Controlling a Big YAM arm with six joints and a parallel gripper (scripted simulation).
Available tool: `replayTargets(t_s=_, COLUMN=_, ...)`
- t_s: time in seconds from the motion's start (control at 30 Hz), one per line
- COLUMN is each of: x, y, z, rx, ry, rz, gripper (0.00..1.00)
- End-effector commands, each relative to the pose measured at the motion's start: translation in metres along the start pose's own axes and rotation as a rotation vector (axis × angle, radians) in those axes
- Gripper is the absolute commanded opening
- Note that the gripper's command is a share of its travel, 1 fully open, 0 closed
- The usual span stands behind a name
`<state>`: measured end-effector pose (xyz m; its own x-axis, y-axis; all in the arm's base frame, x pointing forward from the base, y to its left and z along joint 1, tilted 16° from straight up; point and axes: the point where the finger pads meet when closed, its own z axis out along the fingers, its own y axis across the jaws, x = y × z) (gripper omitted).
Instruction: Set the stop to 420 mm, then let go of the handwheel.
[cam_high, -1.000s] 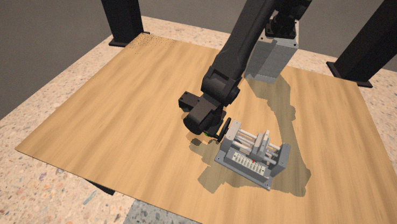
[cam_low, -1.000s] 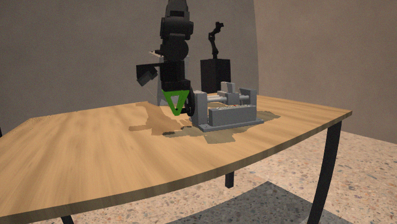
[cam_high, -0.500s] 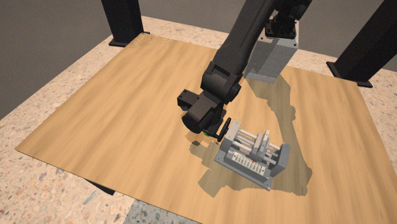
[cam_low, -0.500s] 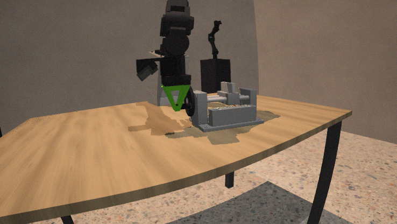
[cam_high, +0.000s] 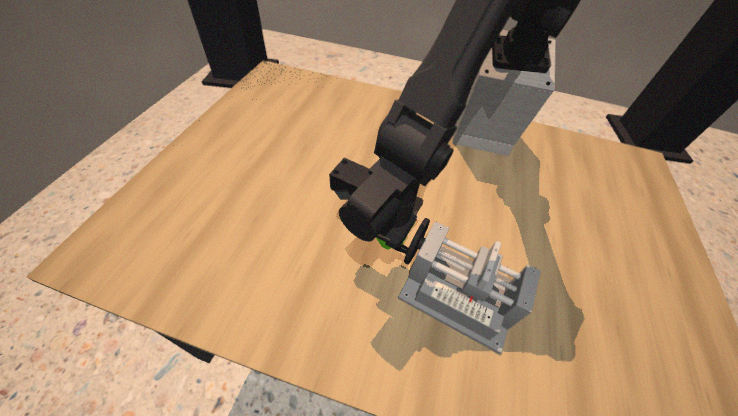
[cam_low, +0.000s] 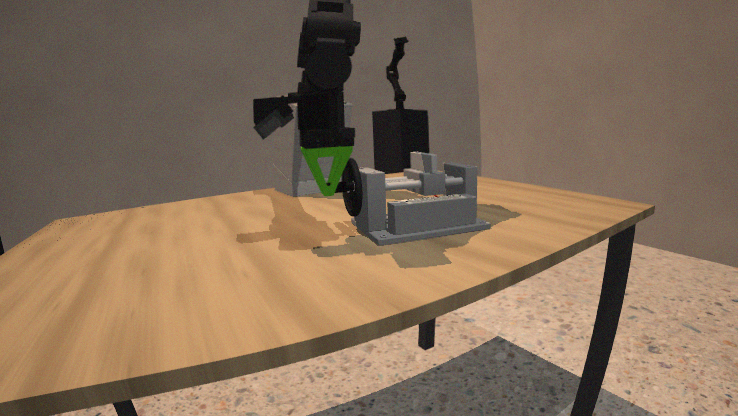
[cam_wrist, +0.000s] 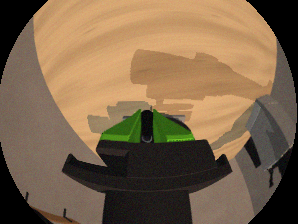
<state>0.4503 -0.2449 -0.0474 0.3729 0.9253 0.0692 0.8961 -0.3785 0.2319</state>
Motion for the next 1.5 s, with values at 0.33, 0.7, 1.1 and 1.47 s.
replayTargets(t_s=0.33, x=0.000, y=0.007, z=-0.041, rx=-0.078, ry=-0.003, rz=-0.011, gripper=0.06)
replayTargets(t_s=0.7, x=-0.002, y=-0.010, z=-0.042, rx=-0.075, ry=-0.004, rz=-0.011, gripper=0.06)
replayTargets(t_s=1.1, x=0.001, y=-0.009, z=-0.040, rx=-0.079, ry=-0.003, rz=-0.014, gripper=0.06)
replayTargets(t_s=1.47, x=0.001, y=-0.007, z=-0.039, rx=-0.082, ry=-0.003, rz=-0.014, gripper=0.06)
